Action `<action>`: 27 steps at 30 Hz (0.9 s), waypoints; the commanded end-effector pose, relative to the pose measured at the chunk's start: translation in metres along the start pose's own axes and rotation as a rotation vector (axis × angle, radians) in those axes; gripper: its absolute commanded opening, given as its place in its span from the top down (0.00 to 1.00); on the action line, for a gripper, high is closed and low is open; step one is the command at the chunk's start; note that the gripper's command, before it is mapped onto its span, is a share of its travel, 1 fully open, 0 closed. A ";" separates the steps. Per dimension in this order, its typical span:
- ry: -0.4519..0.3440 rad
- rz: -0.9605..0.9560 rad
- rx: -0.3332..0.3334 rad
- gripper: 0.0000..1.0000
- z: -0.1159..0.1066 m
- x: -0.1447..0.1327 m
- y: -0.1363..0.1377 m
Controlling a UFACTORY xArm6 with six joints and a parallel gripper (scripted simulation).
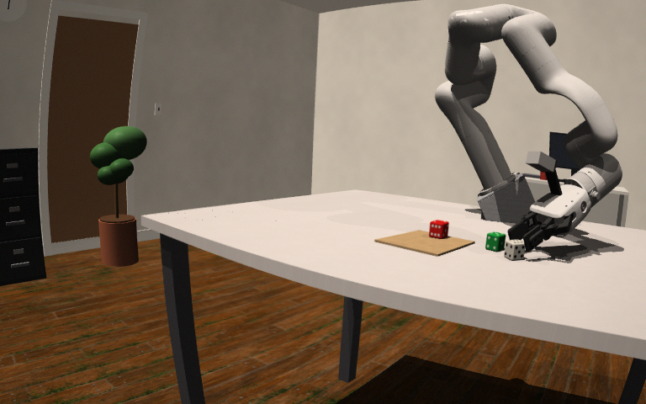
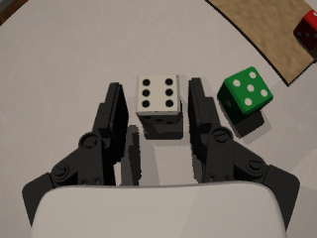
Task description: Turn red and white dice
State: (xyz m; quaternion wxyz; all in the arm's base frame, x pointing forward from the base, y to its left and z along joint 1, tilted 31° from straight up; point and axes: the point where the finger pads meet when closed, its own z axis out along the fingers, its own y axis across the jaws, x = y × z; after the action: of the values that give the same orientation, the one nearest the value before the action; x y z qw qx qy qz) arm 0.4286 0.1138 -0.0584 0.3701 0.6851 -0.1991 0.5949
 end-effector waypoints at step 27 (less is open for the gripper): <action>0.000 0.003 -0.001 0.53 -0.043 0.046 -0.001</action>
State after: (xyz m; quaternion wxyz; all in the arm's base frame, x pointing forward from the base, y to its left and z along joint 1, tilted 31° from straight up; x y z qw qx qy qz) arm 0.4117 0.1448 -0.0288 0.3707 0.6845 -0.1998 0.5951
